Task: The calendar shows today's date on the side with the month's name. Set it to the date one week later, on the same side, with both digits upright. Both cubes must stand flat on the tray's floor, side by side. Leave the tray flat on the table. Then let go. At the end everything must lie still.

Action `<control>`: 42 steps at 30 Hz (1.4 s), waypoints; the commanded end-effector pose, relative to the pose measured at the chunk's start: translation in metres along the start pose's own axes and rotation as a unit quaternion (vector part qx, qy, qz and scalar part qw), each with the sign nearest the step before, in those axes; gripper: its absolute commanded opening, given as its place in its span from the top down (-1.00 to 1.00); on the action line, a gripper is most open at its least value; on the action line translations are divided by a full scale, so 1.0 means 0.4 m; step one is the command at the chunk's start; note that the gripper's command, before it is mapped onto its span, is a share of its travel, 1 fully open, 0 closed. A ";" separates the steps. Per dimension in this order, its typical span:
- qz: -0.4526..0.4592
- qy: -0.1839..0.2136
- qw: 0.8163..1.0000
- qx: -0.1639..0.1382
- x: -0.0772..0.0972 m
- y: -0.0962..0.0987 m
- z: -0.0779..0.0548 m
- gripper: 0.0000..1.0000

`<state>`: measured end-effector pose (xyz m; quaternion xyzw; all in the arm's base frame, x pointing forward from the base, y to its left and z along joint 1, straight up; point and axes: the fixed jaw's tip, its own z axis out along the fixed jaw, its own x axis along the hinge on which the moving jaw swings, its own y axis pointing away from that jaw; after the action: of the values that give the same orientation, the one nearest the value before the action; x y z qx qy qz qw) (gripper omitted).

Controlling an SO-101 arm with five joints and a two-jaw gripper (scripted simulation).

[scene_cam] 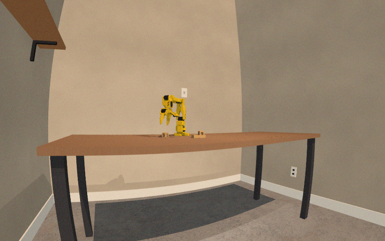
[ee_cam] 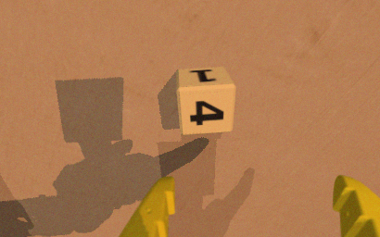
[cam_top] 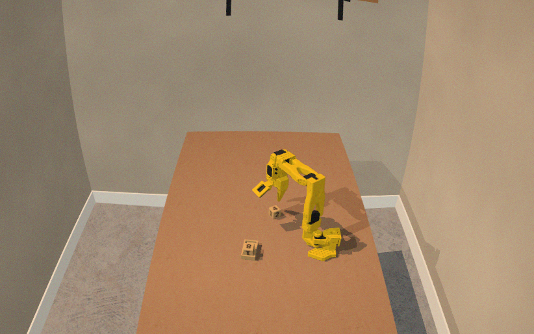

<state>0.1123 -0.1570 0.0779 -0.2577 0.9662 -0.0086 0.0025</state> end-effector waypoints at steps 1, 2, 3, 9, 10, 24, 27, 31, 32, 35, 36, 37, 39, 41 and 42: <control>0.002 -0.007 0.997 0.071 0.002 -0.020 -0.061 0.29; 0.002 -0.008 0.996 0.085 0.002 -0.021 -0.073 0.29; 0.002 -0.010 0.995 0.099 0.002 -0.022 -0.085 0.29; 0.002 -0.015 0.987 0.160 0.002 -0.022 -0.138 0.30; 0.002 -0.017 0.984 0.175 0.002 -0.021 -0.150 0.30; 0.002 -0.024 0.967 0.252 0.004 -0.009 -0.217 0.30; 0.001 -0.024 0.967 0.252 0.002 -0.009 -0.217 0.30; -0.011 -0.029 0.967 0.251 -0.012 -0.007 -0.216 0.30; -0.017 -0.031 0.967 0.251 -0.019 -0.006 -0.216 0.30; -0.041 -0.040 0.967 0.250 -0.048 0.000 -0.214 0.30; -0.051 -0.044 0.966 0.249 -0.061 0.003 -0.213 0.30; -0.063 -0.049 0.965 0.248 -0.074 0.007 -0.212 0.30; -0.090 -0.059 0.963 0.246 -0.105 0.017 -0.210 0.30; -0.090 -0.059 0.963 0.246 -0.105 0.017 -0.210 0.30; -0.105 -0.065 0.962 0.245 -0.122 0.024 -0.209 0.30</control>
<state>0.1390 -0.1318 0.1552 -0.3306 0.9129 -0.2147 0.1060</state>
